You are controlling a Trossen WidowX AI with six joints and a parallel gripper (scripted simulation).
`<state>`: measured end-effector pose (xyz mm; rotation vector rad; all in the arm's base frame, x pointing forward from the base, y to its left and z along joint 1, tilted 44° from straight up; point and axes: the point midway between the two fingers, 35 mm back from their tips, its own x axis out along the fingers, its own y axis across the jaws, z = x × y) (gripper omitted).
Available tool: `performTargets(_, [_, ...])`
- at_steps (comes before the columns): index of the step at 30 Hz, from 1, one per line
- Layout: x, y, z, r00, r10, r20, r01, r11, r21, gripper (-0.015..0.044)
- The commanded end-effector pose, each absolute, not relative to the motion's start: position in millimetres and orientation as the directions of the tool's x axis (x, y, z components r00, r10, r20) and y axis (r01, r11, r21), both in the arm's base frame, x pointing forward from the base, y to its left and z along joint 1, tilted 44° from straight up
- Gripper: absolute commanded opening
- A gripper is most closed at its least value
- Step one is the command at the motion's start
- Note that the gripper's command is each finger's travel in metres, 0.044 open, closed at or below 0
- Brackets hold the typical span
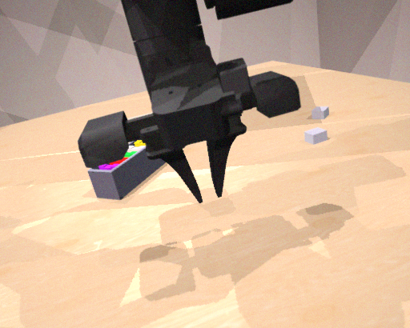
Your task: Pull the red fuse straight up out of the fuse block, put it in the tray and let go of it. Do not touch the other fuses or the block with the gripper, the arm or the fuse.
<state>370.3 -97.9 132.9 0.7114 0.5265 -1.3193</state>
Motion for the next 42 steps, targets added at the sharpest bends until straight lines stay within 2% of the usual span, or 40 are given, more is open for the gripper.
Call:
performTargets(1, [354, -49, 102, 0.171, -0.654, -0.737, 0.961, 0.276, -0.022, 0.0074])
performTargets(6, [314, 12, 63, 0.146, -0.652, -0.744, 0.803, 0.518, -0.295, 0.0074])
performTargets(10, [280, 38, 46, 0.136, -0.67, -0.729, 0.632, 0.626, -0.457, 0.0074])
performTargets(42, [282, 22, 29, 0.136, -0.672, -0.728, 0.623, 0.629, -0.464, 0.0074])
